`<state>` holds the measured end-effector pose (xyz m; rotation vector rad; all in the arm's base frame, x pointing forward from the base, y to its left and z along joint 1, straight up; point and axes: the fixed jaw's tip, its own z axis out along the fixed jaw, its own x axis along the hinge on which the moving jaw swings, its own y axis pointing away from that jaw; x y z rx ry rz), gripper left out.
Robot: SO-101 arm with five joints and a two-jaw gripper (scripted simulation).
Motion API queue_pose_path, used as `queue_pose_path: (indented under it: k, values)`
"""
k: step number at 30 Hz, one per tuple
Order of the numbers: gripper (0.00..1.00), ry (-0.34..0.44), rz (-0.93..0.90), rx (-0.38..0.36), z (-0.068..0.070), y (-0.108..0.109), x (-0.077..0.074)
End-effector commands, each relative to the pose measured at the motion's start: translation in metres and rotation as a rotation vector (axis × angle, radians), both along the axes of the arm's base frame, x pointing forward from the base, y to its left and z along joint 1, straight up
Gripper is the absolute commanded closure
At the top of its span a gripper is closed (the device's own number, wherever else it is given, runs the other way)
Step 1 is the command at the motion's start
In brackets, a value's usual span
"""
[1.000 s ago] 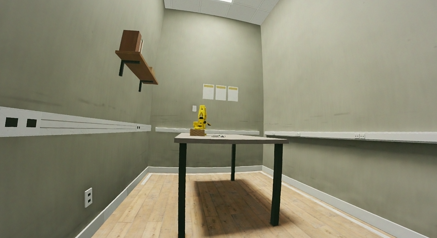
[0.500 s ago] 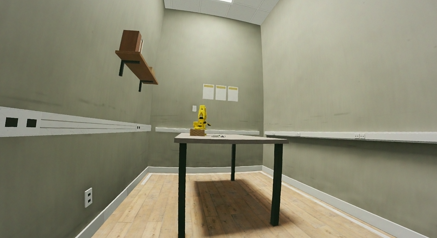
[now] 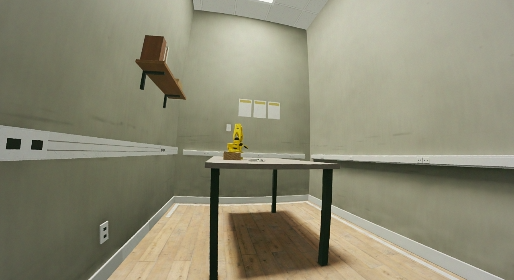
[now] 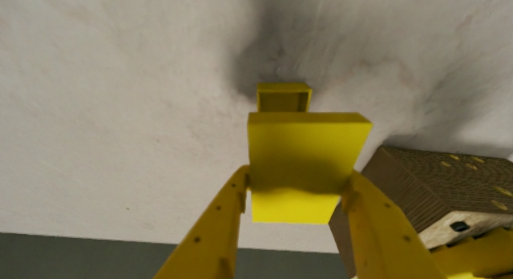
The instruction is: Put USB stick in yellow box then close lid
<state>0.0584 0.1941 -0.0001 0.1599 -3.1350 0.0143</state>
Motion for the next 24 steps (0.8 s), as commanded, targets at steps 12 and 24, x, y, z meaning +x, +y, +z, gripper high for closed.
queue_pose_path:
  k: [12,24]
  values:
    - [0.78,-0.006,-0.001,0.015,0.002,-0.029,0.036]
    - [0.78,-0.007,-0.001,0.015,0.002,-0.046,0.05]
